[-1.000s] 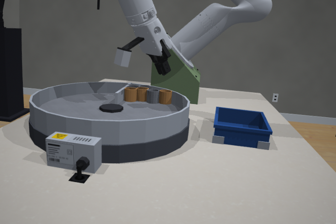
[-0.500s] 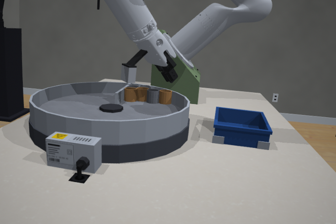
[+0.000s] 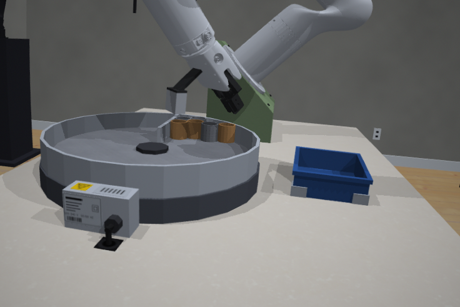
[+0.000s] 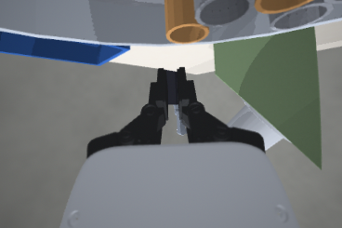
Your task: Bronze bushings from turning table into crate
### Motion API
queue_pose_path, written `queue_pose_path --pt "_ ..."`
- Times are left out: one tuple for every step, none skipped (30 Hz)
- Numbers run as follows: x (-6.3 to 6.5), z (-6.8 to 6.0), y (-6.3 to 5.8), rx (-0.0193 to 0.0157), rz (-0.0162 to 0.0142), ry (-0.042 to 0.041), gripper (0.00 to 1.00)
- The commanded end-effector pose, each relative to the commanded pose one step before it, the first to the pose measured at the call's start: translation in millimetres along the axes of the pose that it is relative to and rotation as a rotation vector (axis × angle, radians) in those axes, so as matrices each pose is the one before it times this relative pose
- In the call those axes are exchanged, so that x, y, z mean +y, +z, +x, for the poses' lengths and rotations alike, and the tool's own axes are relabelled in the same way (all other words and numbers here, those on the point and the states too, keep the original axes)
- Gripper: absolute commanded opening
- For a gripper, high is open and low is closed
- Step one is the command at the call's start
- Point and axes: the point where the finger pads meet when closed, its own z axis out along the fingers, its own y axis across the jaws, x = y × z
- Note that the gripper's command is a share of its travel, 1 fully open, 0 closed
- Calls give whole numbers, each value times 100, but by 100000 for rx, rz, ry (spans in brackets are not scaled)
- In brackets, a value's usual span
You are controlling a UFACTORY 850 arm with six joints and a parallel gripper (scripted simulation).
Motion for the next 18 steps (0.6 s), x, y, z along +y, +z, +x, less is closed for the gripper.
queue_pose_path --pt "-38 14 -74 107 41 -96 10" --pt "0 0 0 0 0 0 10" --pt "0 0 0 0 0 0 10" --pt "0 0 0 0 0 0 10" --pt "0 0 0 0 0 0 10" --pt "0 0 0 0 0 0 10" --pt "0 0 0 0 0 0 10" --pt "0 18 21 0 0 0 10" --pt "0 100 119 0 0 0 10" --pt "2 206 244 0 0 1 10" --pt "2 287 340 0 0 0 10" --pt "2 316 375 0 0 0 10" --pt "2 285 337 0 0 0 10" --pt "1 203 240 0 0 0 10" --pt "0 0 0 0 0 0 10" --pt "0 0 0 0 0 0 10" --pt "1 98 117 0 0 0 10" --pt "0 17 21 0 0 0 10"
